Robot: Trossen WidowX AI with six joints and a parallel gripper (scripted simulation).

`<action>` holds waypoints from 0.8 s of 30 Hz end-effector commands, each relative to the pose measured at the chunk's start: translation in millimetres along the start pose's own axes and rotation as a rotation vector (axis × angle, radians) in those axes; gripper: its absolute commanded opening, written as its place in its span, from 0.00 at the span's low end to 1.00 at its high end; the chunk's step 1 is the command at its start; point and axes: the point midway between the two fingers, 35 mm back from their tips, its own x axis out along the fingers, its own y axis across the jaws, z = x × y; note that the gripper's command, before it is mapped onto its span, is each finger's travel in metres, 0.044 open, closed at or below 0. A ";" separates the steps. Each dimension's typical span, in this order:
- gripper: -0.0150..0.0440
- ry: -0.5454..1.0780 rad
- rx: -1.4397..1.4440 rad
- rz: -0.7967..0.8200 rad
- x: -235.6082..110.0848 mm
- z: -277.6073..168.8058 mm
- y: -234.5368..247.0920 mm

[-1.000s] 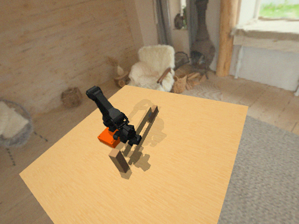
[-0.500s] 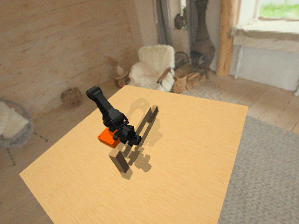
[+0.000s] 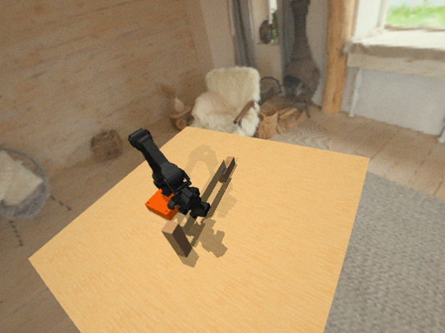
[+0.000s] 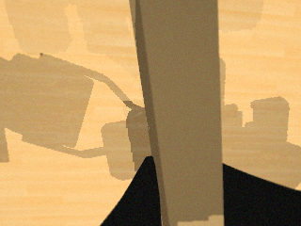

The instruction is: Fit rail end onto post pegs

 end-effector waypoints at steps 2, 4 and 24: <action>0.25 0.006 -0.003 -0.011 -2.4 -3.3 -3.0; 0.25 0.006 -0.003 -0.011 -2.6 -3.9 -3.0; 0.25 0.007 -0.003 -0.011 -3.5 -10.1 -2.8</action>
